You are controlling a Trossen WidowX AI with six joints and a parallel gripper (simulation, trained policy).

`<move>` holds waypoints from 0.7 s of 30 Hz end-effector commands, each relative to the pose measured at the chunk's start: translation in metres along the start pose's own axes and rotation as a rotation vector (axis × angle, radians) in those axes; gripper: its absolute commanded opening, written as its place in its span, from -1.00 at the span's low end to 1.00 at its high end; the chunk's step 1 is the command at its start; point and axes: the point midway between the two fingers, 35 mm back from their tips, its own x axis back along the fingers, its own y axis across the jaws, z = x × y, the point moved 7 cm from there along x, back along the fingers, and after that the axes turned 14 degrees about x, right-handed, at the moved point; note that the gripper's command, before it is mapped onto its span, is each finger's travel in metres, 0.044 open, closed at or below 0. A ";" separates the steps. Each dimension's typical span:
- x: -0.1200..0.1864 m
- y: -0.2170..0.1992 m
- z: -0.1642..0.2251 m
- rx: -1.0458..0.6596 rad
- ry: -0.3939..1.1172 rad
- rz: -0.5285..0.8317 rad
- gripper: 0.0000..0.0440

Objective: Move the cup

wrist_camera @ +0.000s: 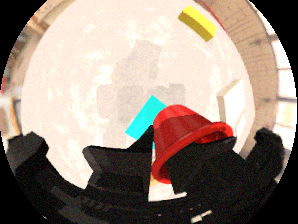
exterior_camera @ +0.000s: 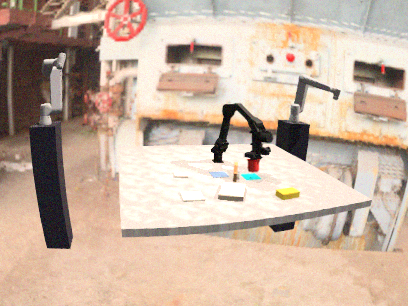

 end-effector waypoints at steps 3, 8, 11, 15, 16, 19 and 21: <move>-0.015 0.009 0.001 -0.008 0.013 0.001 -1.00; -0.026 0.015 0.004 -0.014 0.033 -0.003 -0.95; -0.031 0.015 0.005 -0.019 0.034 -0.001 -0.85; -0.034 0.015 0.006 -0.030 0.026 0.001 -0.71; -0.032 0.014 0.006 -0.033 0.018 0.003 -0.65; -0.028 0.012 0.005 -0.044 -0.008 0.008 -0.47; -0.023 0.010 0.004 -0.047 -0.030 0.011 -0.44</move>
